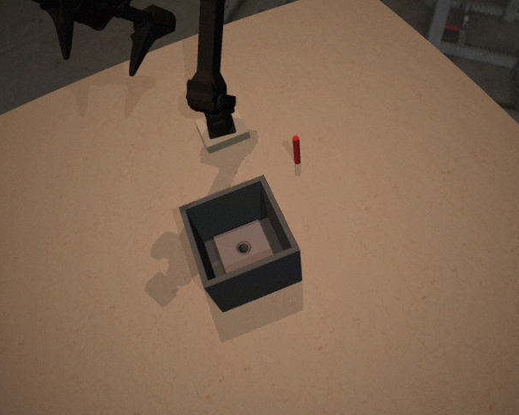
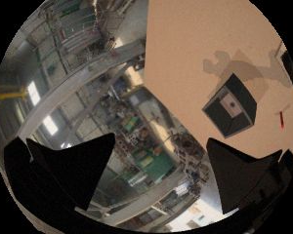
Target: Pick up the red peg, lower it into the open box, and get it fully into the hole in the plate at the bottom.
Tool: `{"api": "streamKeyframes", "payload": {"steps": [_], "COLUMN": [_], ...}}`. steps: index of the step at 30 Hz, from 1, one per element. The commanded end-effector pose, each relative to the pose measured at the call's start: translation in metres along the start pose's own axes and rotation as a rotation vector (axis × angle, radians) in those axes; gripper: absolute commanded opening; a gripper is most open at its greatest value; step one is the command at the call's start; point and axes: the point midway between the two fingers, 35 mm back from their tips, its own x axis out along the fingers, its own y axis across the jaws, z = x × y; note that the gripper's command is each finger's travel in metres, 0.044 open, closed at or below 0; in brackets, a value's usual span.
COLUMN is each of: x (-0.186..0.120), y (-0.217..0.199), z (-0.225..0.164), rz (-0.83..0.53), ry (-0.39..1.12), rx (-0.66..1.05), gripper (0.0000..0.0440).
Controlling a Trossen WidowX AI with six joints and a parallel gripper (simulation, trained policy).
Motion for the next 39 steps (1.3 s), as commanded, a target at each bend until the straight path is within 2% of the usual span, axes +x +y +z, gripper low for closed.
{"api": "streamKeyframes", "payload": {"steps": [1, 19, 39], "x": [0.009, 0.035, 0.032], "y": [-0.010, -0.087, -0.202], "z": [-0.010, -0.063, -0.088], "rz": [-0.045, -0.332, -0.718], "ry": [0.034, 0.201, 0.277], "rx": [-0.008, -0.093, -0.298], "gripper": [0.0440, 0.0440, 0.0435]}}
